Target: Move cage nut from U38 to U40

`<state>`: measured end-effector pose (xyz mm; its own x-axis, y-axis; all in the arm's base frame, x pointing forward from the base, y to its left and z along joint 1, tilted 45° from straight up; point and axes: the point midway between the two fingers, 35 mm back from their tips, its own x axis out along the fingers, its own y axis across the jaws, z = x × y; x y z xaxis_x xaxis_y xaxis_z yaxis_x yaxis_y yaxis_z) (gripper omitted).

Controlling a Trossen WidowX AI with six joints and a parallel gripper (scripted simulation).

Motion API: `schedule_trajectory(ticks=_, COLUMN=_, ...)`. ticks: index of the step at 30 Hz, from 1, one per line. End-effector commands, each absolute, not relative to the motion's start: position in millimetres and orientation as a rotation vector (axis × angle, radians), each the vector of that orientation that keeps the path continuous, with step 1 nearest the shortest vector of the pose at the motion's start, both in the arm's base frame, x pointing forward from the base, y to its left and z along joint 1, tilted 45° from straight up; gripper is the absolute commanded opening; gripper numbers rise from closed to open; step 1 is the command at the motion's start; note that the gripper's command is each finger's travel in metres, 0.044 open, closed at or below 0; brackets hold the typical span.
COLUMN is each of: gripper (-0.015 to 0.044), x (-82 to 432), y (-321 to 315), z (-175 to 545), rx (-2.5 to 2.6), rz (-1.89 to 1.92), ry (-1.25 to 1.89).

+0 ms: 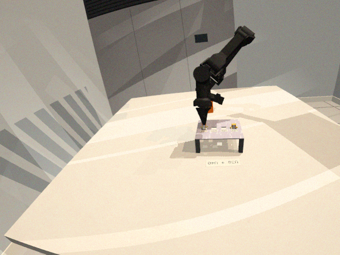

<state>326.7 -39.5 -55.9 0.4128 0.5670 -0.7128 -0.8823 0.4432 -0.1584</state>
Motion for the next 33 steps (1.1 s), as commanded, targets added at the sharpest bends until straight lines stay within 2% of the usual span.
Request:
schedule_trajectory(ticks=1, gripper=0.0028, x=326.1, y=-38.9, z=-55.8, rx=-0.572, rz=0.973, ry=0.630)
schedule_trajectory(ticks=33, gripper=0.0028, x=322.5, y=-37.8, z=-56.3, rx=-0.579, rz=0.943, ry=0.620)
